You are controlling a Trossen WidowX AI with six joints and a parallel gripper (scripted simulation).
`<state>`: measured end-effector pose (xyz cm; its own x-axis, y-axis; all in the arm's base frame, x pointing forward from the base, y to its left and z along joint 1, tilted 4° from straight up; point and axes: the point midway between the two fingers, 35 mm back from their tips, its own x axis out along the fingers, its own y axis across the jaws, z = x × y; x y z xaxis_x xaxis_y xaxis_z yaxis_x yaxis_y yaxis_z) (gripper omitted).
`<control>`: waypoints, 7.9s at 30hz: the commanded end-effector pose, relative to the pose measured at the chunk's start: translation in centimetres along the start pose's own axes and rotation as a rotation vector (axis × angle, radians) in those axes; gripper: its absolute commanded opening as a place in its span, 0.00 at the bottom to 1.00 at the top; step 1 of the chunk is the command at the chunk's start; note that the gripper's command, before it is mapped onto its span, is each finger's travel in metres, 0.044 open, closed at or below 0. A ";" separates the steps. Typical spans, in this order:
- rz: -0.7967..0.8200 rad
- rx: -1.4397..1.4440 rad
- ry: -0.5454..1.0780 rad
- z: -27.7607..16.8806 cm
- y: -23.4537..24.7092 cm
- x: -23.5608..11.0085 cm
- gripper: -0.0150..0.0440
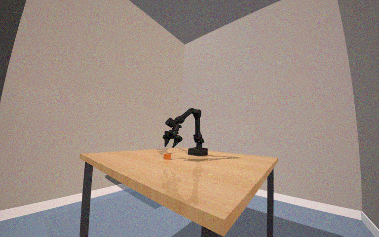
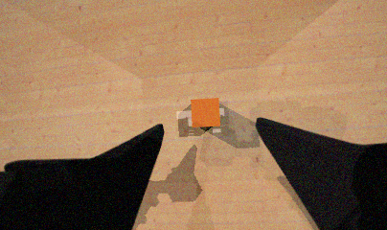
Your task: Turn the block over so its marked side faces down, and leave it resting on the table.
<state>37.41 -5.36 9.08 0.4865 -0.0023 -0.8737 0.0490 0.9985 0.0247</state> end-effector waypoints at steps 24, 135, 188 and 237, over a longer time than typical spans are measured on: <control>-0.007 -0.009 0.415 1.8 0.2 2.8 1.00; -0.004 -0.010 -0.101 0.2 0.0 5.0 0.25; -0.001 -0.011 -0.650 -1.2 -0.1 7.4 0.25; -0.001 -0.011 -0.650 -1.2 -0.1 7.4 1.00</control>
<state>39.99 -5.42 2.03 0.9152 -0.0368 -0.4013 0.0445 0.9990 0.0097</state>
